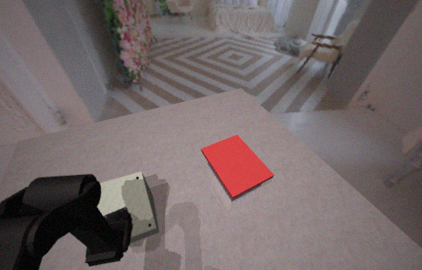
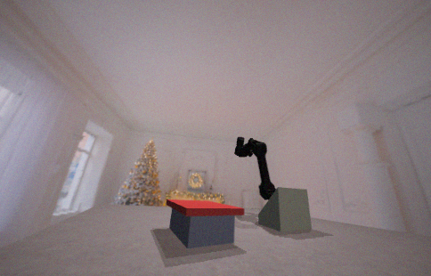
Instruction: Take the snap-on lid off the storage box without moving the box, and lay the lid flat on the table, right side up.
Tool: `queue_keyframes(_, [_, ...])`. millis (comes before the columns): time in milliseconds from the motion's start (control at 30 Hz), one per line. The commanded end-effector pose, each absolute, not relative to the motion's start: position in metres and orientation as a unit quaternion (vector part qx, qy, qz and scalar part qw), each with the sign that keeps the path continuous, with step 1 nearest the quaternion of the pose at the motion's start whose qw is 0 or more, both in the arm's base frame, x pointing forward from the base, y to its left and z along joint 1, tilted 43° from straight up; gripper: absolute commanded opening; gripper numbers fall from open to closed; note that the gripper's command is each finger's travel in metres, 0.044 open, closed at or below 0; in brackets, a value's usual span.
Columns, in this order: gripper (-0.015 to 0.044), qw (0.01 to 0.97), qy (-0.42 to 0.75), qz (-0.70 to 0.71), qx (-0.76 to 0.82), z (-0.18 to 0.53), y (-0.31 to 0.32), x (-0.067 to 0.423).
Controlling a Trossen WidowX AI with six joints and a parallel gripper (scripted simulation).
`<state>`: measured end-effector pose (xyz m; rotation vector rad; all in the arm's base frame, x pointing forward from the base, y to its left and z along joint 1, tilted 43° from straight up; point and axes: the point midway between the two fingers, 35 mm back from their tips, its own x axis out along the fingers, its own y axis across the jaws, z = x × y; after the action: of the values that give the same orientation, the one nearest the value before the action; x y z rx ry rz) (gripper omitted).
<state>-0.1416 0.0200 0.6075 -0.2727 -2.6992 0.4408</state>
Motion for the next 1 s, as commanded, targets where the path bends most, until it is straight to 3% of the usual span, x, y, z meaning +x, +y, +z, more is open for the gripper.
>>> queue_keyframes(0, [0.0235,0.192,-0.977,0.084,-0.028,0.603,-0.036,-0.148])
queue_keyframes(267, [0.0235,0.198,-0.976,-0.027,0.09,0.589,-0.113,-0.135])
queue_keyframes(533, [0.0235,0.217,-0.937,-0.134,0.238,0.555,-0.206,-0.082])
queue_keyframes(967, [0.0235,0.306,-0.787,-0.291,0.449,0.475,-0.288,0.07])
